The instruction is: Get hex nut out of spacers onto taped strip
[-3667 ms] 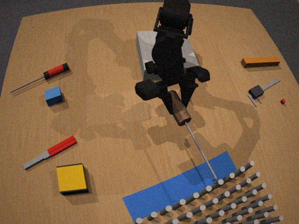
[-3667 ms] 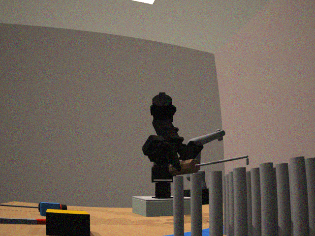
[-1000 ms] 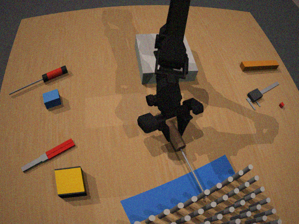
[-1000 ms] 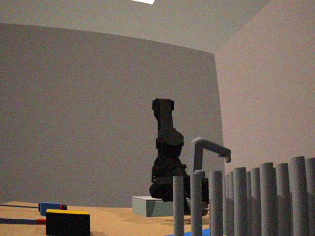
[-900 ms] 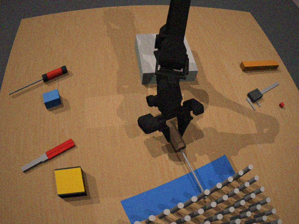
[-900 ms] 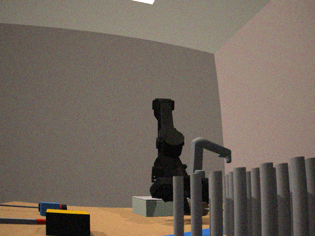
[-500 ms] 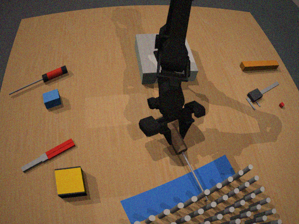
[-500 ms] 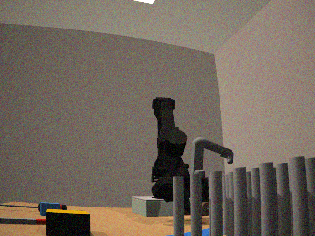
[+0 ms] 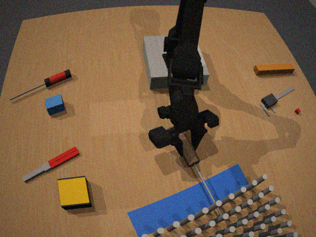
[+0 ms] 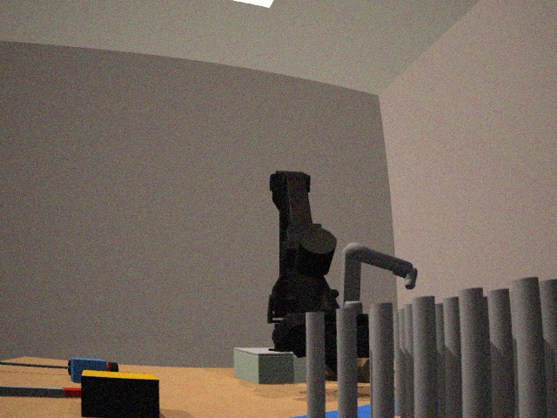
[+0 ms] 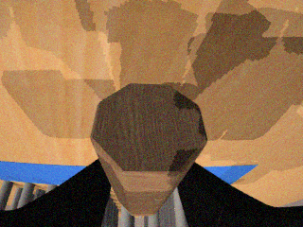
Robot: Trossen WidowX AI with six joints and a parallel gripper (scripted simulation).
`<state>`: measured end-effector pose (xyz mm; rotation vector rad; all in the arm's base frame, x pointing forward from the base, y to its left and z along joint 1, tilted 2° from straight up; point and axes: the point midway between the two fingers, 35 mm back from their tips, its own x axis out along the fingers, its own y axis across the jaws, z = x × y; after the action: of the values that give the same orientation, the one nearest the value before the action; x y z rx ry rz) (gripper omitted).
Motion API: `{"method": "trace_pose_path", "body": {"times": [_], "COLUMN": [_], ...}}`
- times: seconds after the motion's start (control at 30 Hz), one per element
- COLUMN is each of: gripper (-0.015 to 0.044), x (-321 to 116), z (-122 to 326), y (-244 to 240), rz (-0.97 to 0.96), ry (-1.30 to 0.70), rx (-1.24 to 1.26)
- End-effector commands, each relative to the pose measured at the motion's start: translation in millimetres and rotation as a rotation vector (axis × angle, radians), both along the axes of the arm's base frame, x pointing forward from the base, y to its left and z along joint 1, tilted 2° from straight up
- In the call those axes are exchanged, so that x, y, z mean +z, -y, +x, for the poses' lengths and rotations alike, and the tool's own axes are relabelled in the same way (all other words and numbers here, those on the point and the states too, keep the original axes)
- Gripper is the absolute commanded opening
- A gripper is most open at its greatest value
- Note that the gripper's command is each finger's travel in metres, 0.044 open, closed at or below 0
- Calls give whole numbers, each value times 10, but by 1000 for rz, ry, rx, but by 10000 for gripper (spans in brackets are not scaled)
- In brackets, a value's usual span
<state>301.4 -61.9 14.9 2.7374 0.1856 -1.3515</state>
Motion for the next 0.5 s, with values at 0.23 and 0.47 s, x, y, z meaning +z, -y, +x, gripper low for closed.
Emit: {"method": "trace_pose_path", "body": {"times": [0.23, 0.47], "gripper": [0, 0], "x": [28, 32], "z": [115, 166], "y": [-4, -12], "rz": [-1, -1], "ry": [8, 9], "rx": [-4, -4]}}
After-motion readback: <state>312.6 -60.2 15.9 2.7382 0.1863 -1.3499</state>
